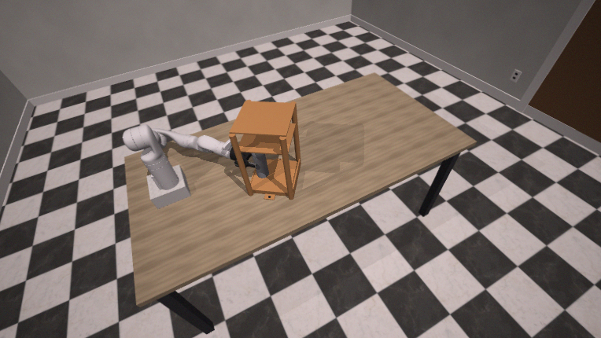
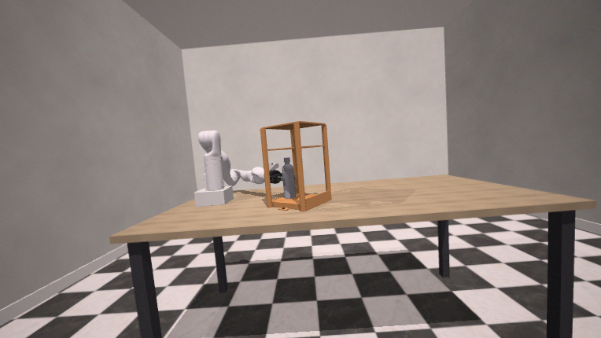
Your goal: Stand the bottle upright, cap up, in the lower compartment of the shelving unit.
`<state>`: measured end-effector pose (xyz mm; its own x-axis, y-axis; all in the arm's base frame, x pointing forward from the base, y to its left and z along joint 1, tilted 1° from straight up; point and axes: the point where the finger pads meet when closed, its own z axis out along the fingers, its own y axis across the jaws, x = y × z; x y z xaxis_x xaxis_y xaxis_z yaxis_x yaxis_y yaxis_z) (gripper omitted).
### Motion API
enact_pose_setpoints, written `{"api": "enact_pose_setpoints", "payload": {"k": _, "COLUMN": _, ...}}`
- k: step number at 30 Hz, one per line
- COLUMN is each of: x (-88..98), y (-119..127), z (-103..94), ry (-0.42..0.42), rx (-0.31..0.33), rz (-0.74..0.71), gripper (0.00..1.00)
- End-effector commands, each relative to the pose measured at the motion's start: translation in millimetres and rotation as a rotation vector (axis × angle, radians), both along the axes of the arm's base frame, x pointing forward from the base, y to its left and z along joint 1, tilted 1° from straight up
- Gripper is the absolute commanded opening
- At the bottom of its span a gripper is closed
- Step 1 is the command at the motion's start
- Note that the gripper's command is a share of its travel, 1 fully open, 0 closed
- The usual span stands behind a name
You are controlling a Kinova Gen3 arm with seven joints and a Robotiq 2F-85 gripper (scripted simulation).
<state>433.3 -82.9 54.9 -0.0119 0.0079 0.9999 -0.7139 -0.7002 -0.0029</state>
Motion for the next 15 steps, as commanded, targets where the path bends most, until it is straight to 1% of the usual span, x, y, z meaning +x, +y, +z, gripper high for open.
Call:
{"api": "enact_pose_setpoints", "payload": {"k": 1, "x": -0.7, "y": 3.0, "z": 0.5, "ry": -0.002, "rx": -0.001, "rz": 0.004, "gripper": 0.82}}
{"api": "enact_pose_setpoints", "payload": {"k": 15, "x": -9.4, "y": 11.8, "z": 0.3, "ry": -0.002, "rx": -0.001, "rz": 0.004, "gripper": 0.82}}
